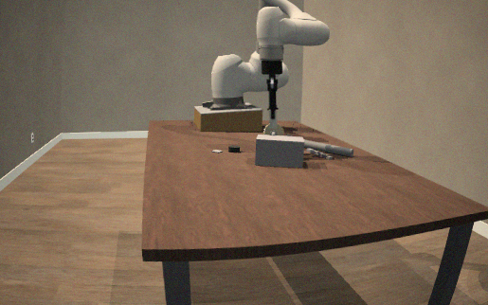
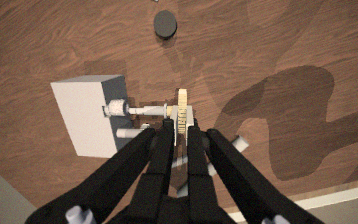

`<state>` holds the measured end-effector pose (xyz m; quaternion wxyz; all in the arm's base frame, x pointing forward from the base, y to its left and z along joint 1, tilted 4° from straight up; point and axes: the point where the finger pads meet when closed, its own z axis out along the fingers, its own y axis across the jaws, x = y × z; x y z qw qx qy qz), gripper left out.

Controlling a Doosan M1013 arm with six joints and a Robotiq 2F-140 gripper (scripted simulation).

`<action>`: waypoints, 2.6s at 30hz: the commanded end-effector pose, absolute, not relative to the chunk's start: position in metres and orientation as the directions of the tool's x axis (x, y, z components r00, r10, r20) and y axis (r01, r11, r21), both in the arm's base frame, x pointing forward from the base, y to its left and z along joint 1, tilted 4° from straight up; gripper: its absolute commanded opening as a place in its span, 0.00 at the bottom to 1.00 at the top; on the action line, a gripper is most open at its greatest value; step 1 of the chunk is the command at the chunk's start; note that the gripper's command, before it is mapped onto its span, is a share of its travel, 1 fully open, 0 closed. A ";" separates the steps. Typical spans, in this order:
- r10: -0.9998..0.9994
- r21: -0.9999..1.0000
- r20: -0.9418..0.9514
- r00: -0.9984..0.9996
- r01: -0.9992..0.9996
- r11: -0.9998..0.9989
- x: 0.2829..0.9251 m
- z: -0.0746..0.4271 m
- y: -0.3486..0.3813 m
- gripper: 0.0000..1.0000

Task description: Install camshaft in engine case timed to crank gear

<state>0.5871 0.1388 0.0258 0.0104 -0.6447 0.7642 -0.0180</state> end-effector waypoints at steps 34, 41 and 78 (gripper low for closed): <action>-0.985 -0.039 0.007 -0.174 -0.984 0.174 0.586 0.019 0.136 0.05; -0.985 -0.039 0.007 -0.174 -0.984 0.174 0.586 0.019 0.136 0.05; -0.984 -0.032 0.005 -0.178 -0.984 0.178 0.583 0.015 0.136 0.05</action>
